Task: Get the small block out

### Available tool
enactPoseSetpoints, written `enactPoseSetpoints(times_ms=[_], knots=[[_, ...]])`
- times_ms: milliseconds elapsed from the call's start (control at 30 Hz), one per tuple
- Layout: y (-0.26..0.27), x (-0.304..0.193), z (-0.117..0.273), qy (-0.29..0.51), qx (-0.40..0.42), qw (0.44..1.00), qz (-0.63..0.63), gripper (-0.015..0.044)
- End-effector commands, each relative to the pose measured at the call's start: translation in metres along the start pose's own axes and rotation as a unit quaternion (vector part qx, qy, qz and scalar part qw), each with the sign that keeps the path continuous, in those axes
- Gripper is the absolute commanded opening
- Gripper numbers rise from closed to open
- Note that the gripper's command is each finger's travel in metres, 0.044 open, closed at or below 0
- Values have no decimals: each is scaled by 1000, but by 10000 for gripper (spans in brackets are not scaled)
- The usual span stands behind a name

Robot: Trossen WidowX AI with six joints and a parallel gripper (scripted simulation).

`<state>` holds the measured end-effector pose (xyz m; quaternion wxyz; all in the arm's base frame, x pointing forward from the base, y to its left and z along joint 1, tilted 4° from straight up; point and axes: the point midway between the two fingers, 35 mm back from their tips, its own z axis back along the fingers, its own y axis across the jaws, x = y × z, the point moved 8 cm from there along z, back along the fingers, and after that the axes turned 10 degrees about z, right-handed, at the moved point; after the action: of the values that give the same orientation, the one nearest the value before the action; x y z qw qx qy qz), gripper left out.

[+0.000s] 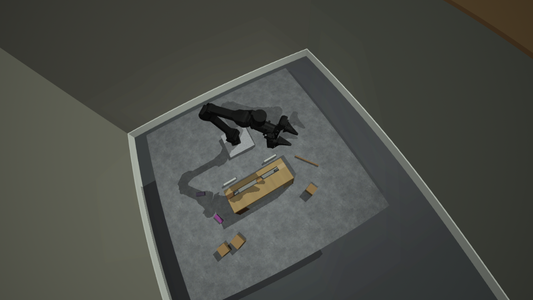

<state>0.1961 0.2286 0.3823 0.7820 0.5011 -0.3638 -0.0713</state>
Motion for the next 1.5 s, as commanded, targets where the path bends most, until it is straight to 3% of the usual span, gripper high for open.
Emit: enactPoseSetpoints(times_ms=[0, 333, 600, 1467], knots=[[-40, 28, -12, 10, -106, 994, -25, 400], [-152, 94, 6, 36, -358, 913, -190, 400], [-230, 123, 63, 83, -507, 738, -436, 400], [-253, 117, 64, 86, -514, 721, -457, 400]])
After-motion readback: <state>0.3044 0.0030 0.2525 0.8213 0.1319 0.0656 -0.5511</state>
